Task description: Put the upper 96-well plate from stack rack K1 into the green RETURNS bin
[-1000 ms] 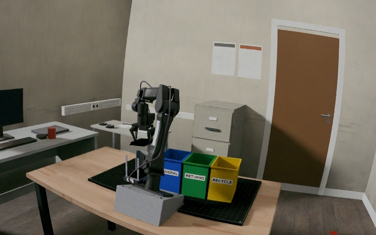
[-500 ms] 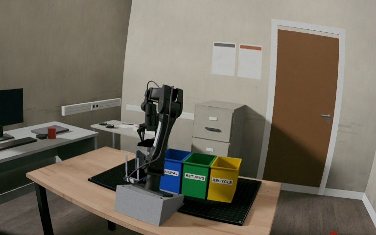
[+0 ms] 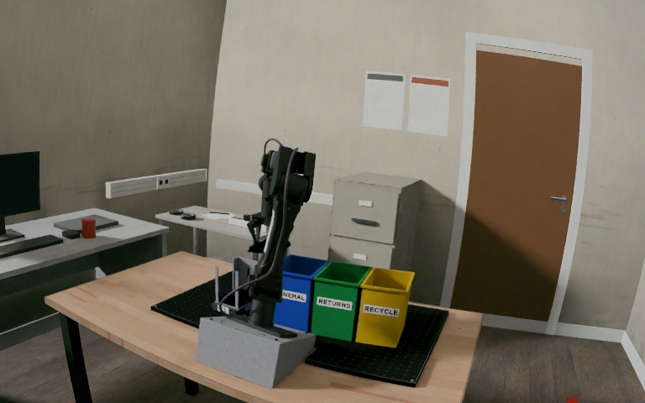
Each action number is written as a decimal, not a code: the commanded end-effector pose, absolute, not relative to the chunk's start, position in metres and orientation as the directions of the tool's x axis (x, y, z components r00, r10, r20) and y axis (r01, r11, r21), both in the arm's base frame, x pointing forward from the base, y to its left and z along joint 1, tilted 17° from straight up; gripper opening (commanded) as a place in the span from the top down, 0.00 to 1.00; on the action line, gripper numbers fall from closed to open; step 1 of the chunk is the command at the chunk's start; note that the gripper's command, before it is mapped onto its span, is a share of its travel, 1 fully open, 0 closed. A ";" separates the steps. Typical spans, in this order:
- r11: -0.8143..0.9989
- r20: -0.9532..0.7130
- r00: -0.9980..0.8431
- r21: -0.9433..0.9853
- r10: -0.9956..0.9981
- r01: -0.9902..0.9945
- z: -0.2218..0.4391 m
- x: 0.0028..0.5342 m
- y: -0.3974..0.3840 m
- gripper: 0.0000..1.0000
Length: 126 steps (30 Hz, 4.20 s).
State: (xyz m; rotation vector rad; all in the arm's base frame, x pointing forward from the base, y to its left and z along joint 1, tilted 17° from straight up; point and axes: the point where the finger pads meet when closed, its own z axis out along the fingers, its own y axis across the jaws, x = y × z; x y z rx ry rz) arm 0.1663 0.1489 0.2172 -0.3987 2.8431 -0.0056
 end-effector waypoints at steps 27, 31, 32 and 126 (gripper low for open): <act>0.952 -0.343 -0.893 -0.020 -0.293 -0.305 0.240 0.191 0.070 1.00; 0.952 -0.344 -0.892 -0.025 -0.294 -0.305 0.240 0.195 0.057 1.00; 0.952 -0.346 -0.891 -0.026 -0.294 -0.305 0.240 0.197 0.054 1.00; 0.949 -0.329 -0.892 -0.061 -0.310 -0.308 0.244 0.234 -0.077 1.00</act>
